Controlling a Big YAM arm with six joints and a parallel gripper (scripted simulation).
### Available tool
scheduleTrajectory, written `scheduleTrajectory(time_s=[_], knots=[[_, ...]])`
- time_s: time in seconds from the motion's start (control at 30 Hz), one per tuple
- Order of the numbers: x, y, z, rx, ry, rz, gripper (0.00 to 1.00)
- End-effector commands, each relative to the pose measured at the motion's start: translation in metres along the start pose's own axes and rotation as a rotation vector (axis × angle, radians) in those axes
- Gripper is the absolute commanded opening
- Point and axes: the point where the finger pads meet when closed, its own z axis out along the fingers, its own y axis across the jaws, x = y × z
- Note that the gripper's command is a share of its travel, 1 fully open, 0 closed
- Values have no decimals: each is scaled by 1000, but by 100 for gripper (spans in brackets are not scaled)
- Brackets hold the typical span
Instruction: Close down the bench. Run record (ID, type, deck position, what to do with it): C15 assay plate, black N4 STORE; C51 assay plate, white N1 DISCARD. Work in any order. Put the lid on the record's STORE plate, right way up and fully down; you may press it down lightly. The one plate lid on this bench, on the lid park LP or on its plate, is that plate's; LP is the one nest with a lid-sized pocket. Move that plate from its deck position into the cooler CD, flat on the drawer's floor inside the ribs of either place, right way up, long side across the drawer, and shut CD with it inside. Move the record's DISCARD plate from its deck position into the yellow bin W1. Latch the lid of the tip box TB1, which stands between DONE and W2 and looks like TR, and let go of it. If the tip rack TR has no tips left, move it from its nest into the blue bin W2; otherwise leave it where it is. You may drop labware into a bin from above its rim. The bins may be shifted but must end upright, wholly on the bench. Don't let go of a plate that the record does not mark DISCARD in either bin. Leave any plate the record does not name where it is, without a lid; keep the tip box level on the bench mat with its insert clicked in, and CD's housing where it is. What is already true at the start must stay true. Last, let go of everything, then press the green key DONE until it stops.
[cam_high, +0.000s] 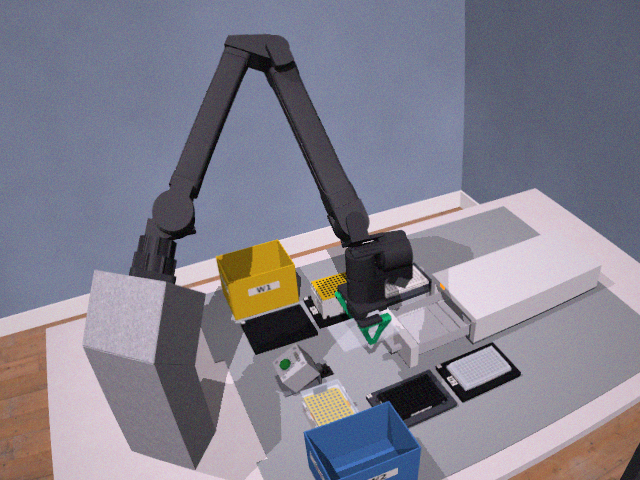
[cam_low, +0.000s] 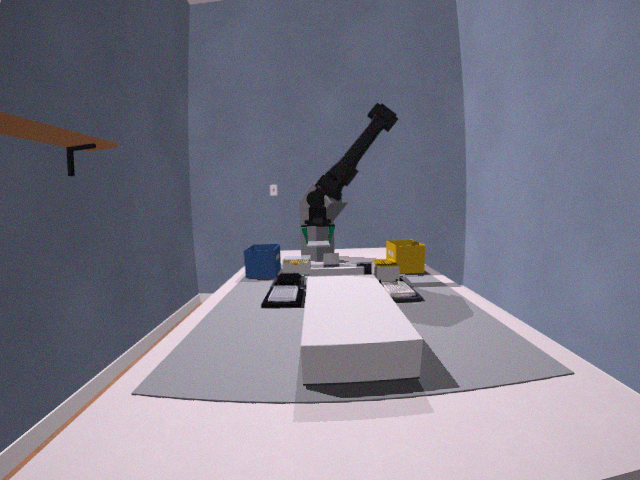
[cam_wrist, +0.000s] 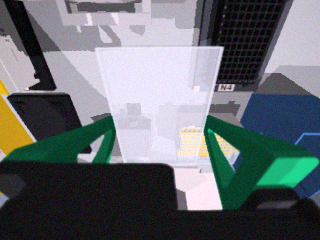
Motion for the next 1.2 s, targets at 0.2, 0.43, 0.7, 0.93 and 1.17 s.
scheduleTrajectory(time_s=[0.2, 0.43, 0.7, 0.93, 1.17], knots=[[-14, -32, -4, 9, -6, 6, 0], [-20, -45, -5, 9, -7, 6, 0], [-29, -65, -5, 11, -8, 5, 0], [-37, -83, -6, 11, -9, 5, 0], [-43, -95, -6, 12, -10, 5, 0]])
